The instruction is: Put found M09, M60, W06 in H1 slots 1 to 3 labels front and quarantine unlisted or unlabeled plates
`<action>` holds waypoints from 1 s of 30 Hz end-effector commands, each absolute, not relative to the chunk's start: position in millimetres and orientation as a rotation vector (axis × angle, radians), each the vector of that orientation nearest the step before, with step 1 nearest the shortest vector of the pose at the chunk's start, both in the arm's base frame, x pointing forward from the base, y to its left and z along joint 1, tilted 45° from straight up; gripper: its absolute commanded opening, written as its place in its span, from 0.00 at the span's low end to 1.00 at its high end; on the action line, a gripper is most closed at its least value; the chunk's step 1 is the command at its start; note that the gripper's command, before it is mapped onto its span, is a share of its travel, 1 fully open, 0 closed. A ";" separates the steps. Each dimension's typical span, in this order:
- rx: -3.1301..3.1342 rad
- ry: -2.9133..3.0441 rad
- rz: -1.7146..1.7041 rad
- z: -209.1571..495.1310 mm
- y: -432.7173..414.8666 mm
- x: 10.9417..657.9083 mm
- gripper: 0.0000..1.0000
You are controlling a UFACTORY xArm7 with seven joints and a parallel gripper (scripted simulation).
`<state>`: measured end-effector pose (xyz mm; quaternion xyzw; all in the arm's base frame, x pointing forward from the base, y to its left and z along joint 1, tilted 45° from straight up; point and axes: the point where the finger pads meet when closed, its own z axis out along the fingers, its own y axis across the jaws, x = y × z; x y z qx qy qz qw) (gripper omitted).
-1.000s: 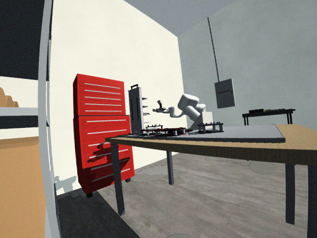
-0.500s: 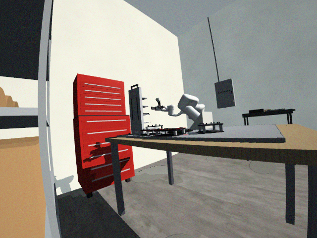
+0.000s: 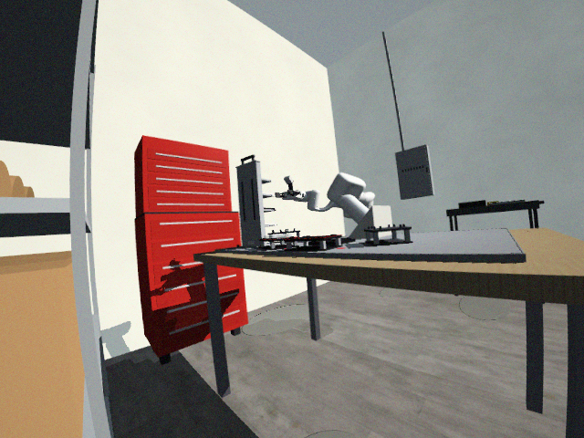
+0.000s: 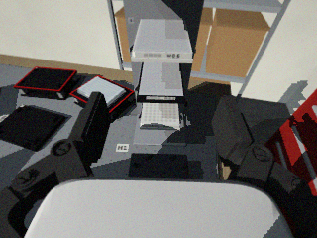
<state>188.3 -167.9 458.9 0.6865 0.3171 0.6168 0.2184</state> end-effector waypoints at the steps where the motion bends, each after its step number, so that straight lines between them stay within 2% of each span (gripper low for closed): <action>1: 1.900 0.878 1.704 462.3 -164.2 194.7 1.00; 30: 1.899 0.878 1.705 487.2 -127.6 251.4 1.00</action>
